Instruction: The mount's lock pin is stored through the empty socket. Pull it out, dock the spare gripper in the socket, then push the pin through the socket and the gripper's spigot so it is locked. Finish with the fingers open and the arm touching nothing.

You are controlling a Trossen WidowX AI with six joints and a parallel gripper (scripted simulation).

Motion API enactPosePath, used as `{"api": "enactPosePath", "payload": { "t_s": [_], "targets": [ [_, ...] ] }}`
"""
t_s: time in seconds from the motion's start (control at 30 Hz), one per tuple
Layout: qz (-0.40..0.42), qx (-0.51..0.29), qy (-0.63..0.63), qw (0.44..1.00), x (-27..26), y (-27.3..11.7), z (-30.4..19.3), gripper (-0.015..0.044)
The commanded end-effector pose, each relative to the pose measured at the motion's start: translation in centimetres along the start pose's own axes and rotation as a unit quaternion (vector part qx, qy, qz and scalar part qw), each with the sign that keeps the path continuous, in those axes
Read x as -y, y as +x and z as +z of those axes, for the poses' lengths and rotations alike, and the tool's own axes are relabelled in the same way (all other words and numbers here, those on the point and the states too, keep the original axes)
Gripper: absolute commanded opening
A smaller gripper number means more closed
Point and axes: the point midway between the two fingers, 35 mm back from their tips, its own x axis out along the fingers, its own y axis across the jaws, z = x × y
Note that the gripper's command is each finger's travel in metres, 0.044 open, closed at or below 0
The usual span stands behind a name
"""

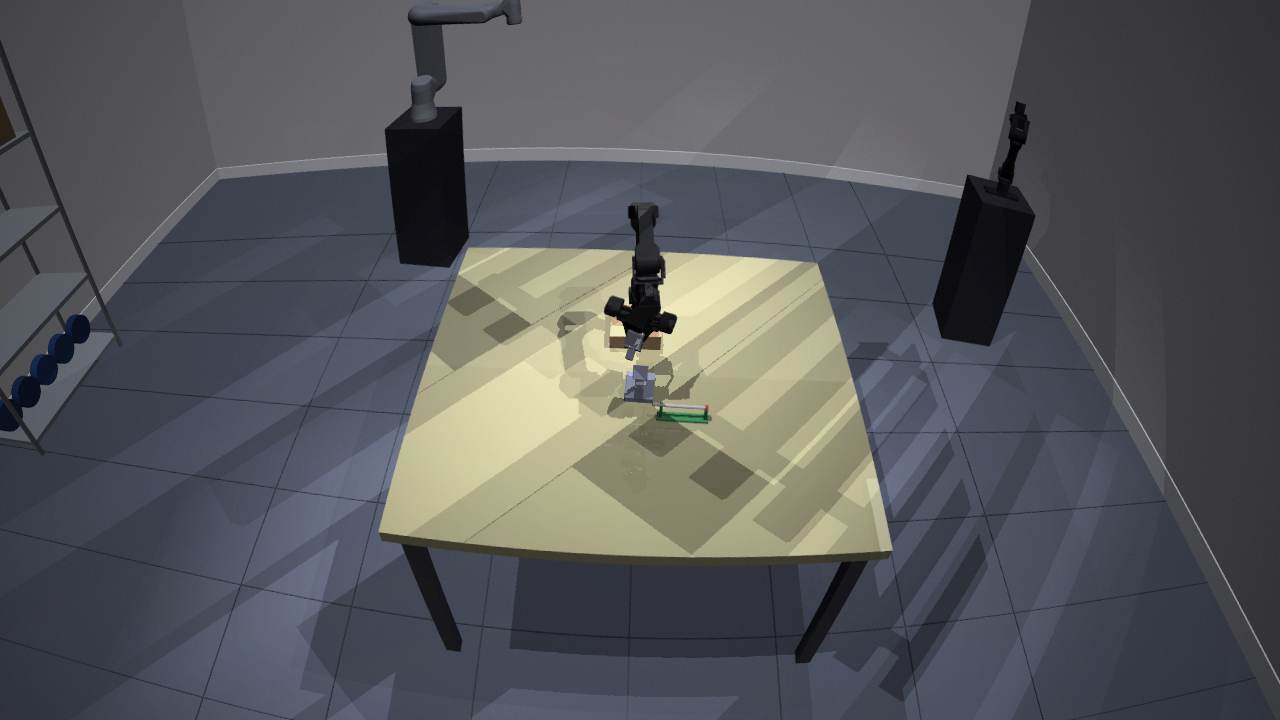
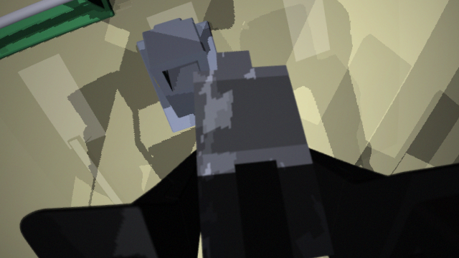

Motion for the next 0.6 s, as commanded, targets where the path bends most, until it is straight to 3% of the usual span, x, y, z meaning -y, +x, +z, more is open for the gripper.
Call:
{"api": "enactPosePath", "payload": {
  "t_s": [0.0,0.57],
  "targets": [
    [0.017,-0.005,-0.032,0.999,-0.3,-0.6,-0.9,0.0],
    [0.059,-0.02,-0.105,0.993,-1.2,-0.4,-2.3,0.0]
  ]
}}
